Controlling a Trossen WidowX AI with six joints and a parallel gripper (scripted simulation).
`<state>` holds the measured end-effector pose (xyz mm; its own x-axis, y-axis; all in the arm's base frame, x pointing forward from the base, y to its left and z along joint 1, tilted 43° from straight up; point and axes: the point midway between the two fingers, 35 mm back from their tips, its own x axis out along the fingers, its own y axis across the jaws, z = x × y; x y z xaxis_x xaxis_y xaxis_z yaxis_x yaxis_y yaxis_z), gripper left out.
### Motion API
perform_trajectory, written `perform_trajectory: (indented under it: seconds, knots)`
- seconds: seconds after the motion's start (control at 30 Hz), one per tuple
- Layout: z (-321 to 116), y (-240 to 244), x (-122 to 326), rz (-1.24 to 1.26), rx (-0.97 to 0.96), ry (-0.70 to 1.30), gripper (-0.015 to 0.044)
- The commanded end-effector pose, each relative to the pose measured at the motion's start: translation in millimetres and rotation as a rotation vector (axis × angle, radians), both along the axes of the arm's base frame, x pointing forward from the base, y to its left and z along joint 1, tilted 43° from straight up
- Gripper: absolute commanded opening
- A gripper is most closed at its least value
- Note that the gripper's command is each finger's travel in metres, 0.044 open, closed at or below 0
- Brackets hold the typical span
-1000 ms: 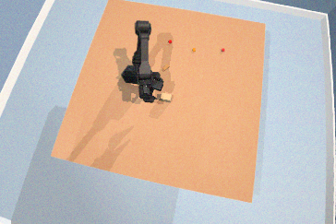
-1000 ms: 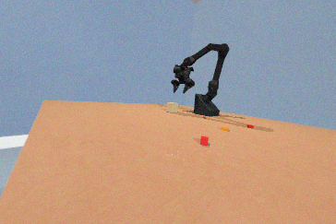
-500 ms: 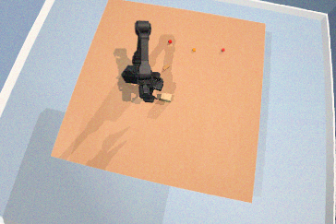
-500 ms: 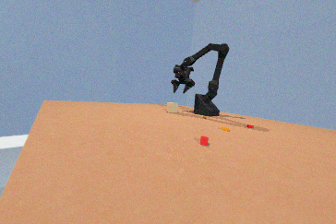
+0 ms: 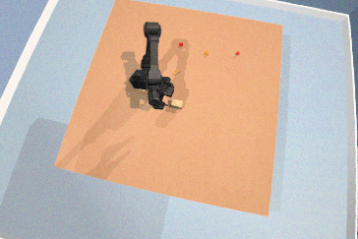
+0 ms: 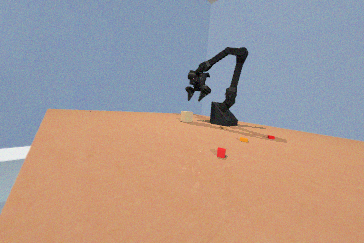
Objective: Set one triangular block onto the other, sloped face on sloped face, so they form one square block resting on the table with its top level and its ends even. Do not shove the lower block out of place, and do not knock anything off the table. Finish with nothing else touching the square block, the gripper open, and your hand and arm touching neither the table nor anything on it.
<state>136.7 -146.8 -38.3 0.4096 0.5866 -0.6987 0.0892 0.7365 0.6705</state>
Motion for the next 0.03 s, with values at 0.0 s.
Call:
perform_trajectory:
  seconds: [0.0]
  knots:
    - [-0.4,0.0,0.1,-0.003,0.001,0.001,0.0440]
